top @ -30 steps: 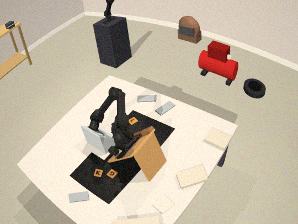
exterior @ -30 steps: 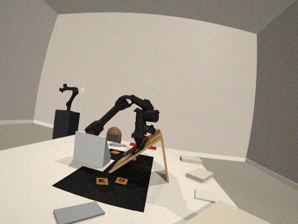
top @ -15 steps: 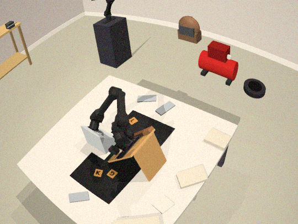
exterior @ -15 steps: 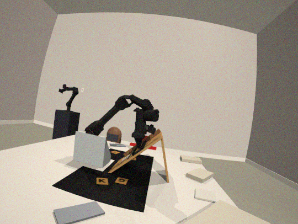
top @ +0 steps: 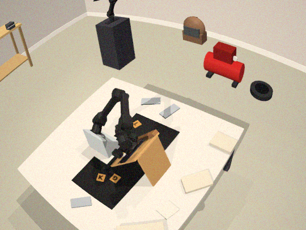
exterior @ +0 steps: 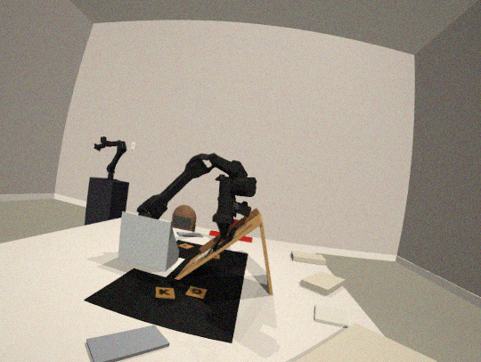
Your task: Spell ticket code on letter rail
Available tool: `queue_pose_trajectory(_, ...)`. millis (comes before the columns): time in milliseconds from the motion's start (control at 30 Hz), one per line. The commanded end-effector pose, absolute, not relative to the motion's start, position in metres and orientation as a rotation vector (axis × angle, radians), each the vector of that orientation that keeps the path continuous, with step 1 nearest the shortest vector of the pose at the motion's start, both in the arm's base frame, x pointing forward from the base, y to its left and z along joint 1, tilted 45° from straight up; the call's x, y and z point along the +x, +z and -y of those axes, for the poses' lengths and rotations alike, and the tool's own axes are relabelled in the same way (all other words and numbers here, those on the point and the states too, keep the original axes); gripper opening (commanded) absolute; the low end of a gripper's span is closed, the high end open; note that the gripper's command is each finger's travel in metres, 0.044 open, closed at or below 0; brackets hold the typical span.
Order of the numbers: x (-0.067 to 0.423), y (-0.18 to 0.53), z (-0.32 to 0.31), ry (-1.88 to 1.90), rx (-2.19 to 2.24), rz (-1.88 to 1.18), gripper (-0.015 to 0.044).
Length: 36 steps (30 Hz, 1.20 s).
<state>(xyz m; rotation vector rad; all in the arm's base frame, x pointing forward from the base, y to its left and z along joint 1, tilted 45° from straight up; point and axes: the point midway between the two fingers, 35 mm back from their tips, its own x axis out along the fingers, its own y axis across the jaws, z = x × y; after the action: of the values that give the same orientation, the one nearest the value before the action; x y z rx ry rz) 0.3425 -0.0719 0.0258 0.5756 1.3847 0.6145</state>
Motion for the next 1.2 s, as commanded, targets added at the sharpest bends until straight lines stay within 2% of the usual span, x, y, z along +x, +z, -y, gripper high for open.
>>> queue_pose_trajectory(0,0.341,0.026,0.070,0.615,0.584,-1.386,0.0000)
queue_pose_trajectory(1167,0.329,0.038,0.079,0.614,0.584,-1.387,0.0000)
